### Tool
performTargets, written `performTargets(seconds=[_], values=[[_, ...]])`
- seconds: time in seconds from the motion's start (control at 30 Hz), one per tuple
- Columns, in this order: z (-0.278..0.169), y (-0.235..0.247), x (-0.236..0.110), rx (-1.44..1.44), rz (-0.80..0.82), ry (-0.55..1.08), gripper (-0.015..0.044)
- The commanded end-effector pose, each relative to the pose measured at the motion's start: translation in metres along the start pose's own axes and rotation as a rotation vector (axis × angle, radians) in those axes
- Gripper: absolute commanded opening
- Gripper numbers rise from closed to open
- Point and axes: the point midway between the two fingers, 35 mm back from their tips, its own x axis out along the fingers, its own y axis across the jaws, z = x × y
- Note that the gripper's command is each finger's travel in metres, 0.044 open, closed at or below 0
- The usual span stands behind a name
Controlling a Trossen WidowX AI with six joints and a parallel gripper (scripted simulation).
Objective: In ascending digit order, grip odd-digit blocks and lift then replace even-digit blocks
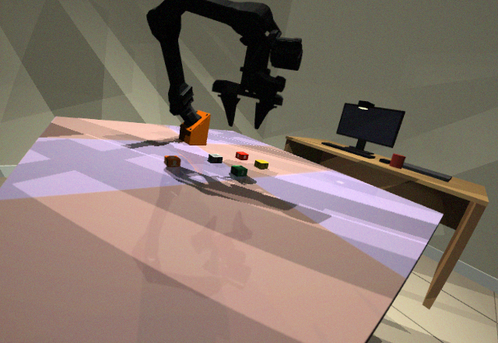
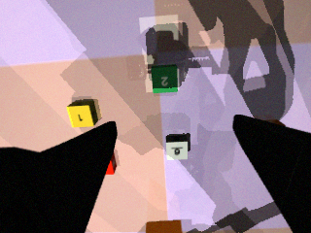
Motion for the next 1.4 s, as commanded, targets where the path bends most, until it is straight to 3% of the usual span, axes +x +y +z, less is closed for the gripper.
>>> performTargets(seconds=[0.0, 0.1, 0.27, 0.53, 0.73, 1.37], values=[[-0.003, 0.013, 0.000, -0.006, -0.001, 0.002, 0.0400], [-0.020, 0.074, -0.001, -0.006, 0.006, 0.005, 0.0400], [-0.040, 0.123, 0.000, -0.006, 0.003, 0.001, 0.0400], [-0.040, 0.123, 0.002, -0.006, 0.003, 0.001, 0.0400], [-0.040, 0.122, 0.078, -0.005, 0.000, 0.000, 0.0400], [-0.040, 0.122, 0.102, -0.005, -0.001, -0.001, 0.0400]])
